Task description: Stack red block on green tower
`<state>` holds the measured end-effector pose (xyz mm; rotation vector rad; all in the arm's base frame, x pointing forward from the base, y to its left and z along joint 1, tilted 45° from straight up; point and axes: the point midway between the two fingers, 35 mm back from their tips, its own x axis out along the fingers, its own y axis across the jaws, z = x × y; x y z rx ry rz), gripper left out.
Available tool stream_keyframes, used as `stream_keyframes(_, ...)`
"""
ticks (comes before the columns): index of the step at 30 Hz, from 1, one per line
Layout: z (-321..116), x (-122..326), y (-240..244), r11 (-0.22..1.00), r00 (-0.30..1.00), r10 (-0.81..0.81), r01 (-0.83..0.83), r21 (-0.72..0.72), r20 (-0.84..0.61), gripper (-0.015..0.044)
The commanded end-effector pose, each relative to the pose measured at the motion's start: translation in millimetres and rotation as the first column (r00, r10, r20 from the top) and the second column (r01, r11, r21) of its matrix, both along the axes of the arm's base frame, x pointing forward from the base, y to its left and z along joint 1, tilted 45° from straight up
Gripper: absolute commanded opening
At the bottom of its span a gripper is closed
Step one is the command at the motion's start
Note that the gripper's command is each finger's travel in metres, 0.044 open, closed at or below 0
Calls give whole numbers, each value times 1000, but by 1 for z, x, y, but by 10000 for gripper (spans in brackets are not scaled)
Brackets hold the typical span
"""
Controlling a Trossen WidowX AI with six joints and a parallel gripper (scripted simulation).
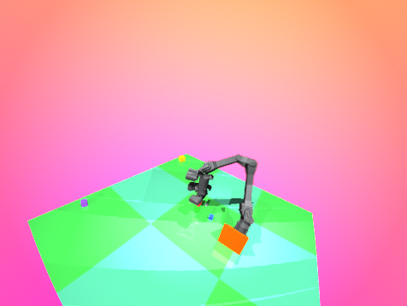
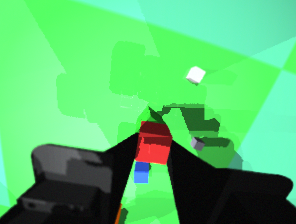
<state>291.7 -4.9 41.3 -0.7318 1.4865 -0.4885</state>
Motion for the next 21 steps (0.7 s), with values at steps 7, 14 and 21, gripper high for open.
stream_keyframes(7,0,0,-1,1000,1000,3,-3,-2,0,0)
stream_keyframes(14,0,0,0,1000,1000,1,-1,-1,-2,53)
stream_keyframes(21,0,0,0,1000,1000,1,-1,-1,-2,236)
